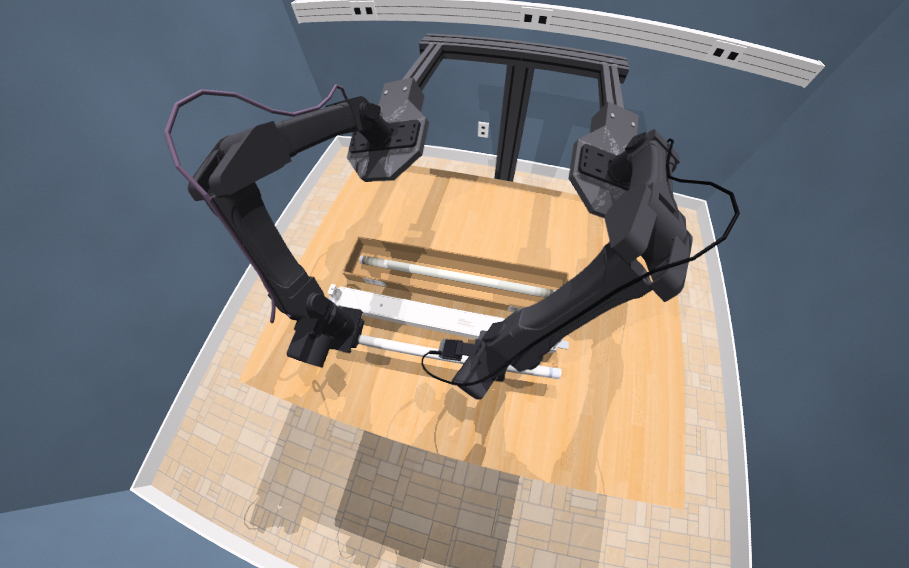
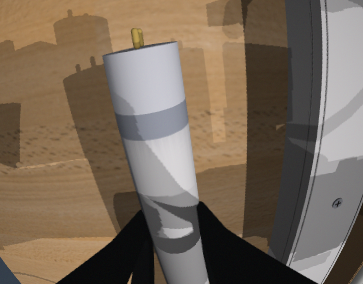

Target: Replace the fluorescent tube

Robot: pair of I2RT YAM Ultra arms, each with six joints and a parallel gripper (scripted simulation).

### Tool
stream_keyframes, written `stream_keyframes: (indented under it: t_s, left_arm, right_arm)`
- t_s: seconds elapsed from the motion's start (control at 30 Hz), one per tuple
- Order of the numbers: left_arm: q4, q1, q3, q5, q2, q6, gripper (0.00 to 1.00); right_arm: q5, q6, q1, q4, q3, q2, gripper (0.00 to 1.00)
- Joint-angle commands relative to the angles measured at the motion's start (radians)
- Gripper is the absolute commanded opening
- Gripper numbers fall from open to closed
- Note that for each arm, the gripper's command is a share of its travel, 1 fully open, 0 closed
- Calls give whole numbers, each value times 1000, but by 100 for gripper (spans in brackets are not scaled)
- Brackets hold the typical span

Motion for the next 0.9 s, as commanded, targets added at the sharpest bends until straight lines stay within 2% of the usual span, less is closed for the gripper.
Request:
stream_keyframes:
  t_s: [0.0, 0.27, 0.53, 0.63, 0.87]
  left_arm:
    - [-31, -26, -17, -4, -41, -17, 11]
    - [-60, -38, -41, -10, -89, -33, 11]
    - [-9, -43, -61, 2, -97, -30, 11]
    - [-48, -43, -15, 1, -104, -31, 11]
    - [-60, -46, -40, -3, -109, -35, 11]
  right_arm:
    - [15, 10, 18, -34, -18, -53, 11]
    - [21, 20, 28, -68, -38, -104, 11]
    - [20, 20, 31, -10, -55, -115, 11]
    - [18, 21, 31, -45, -8, -121, 11]
    - [19, 23, 34, -66, -9, -125, 11]
